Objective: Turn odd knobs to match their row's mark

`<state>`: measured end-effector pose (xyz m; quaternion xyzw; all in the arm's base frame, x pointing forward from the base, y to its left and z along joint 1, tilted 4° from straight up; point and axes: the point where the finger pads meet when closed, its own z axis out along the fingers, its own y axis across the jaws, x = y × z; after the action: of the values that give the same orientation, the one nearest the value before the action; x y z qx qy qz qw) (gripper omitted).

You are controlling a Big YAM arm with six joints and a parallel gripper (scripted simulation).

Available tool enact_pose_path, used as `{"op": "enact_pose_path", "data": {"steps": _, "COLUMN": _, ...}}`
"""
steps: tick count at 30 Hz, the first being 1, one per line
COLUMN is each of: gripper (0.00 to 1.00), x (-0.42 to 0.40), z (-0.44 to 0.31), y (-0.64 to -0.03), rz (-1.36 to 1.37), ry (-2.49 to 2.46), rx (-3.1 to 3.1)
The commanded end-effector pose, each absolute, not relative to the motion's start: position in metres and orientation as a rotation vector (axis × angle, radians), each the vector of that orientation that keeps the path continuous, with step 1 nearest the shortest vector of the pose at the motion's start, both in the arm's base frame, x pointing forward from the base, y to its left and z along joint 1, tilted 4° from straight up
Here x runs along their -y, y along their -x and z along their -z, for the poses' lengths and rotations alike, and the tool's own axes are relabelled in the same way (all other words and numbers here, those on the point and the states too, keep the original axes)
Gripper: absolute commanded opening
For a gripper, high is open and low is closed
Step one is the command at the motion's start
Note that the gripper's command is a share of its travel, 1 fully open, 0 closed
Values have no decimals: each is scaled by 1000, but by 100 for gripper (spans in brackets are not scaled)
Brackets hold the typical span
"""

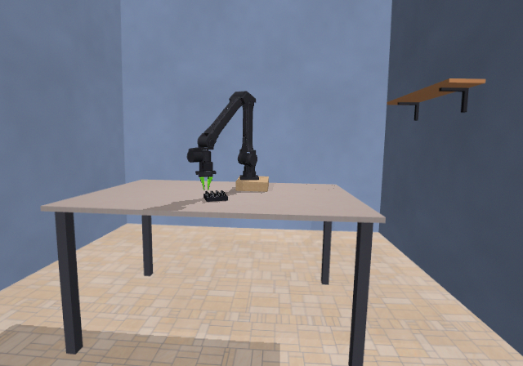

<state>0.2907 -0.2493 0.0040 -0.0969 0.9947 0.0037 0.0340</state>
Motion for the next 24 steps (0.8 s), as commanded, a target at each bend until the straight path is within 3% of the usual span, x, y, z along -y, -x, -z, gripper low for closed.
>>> {"op": "enact_pose_path", "data": {"steps": 1, "gripper": 19, "x": 271, "z": -21, "y": -310, "rz": 50, "ry": 303, "rx": -3015}}
{"op": "enact_pose_path", "data": {"steps": 24, "gripper": 19, "x": 271, "z": -20, "y": -311, "rz": 50, "ry": 303, "rx": -3015}}
